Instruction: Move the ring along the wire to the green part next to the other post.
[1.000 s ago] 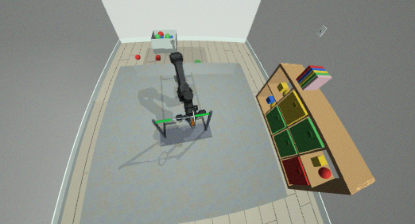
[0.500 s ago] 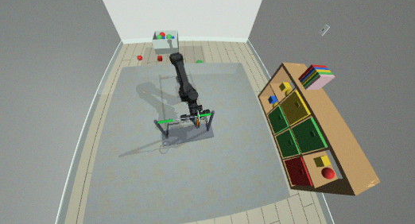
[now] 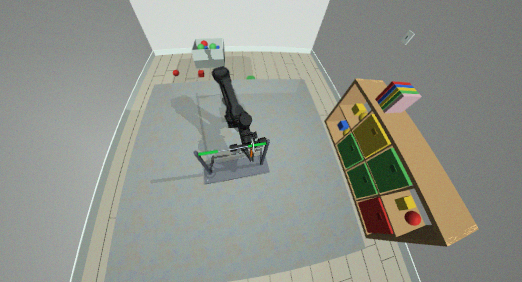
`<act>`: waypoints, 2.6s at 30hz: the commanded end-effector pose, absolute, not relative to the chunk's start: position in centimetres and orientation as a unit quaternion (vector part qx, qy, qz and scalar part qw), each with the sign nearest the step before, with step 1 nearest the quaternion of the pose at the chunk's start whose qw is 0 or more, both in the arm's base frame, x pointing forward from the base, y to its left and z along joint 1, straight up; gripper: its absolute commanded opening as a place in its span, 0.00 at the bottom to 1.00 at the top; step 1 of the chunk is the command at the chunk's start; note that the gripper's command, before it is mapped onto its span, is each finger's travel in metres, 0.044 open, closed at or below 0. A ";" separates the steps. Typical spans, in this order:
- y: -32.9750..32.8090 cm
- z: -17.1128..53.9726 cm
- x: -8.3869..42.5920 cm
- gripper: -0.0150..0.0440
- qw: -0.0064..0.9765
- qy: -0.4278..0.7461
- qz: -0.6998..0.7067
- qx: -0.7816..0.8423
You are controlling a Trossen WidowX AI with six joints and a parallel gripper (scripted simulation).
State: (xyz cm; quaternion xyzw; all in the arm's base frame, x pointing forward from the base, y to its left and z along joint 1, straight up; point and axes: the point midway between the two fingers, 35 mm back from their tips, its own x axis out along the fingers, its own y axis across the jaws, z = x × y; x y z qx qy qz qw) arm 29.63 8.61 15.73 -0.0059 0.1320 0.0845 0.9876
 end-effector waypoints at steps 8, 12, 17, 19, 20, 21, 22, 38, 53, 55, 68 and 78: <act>8.7 14.2 29.7 0.00 0.988 0.131 0.084 -0.004; 8.7 14.0 29.7 0.00 0.988 0.131 0.084 -0.004; 8.7 14.0 29.7 0.00 0.988 0.131 0.084 -0.004; 8.7 14.0 29.7 0.00 0.988 0.131 0.084 -0.004; 8.7 14.0 29.7 0.00 0.988 0.131 0.084 -0.004; 8.7 14.0 29.7 0.00 0.988 0.131 0.084 -0.004; 8.7 14.0 29.7 0.00 0.988 0.131 0.084 -0.004; 8.7 14.0 29.7 0.04 0.988 0.131 0.085 -0.005; 8.7 14.3 29.2 0.53 0.988 0.131 0.085 -0.005; 8.6 14.4 28.8 0.53 0.988 0.132 0.085 -0.005; 8.3 15.1 26.6 0.53 0.988 0.133 0.084 -0.004; 7.9 15.3 25.0 0.53 0.988 0.133 0.084 -0.004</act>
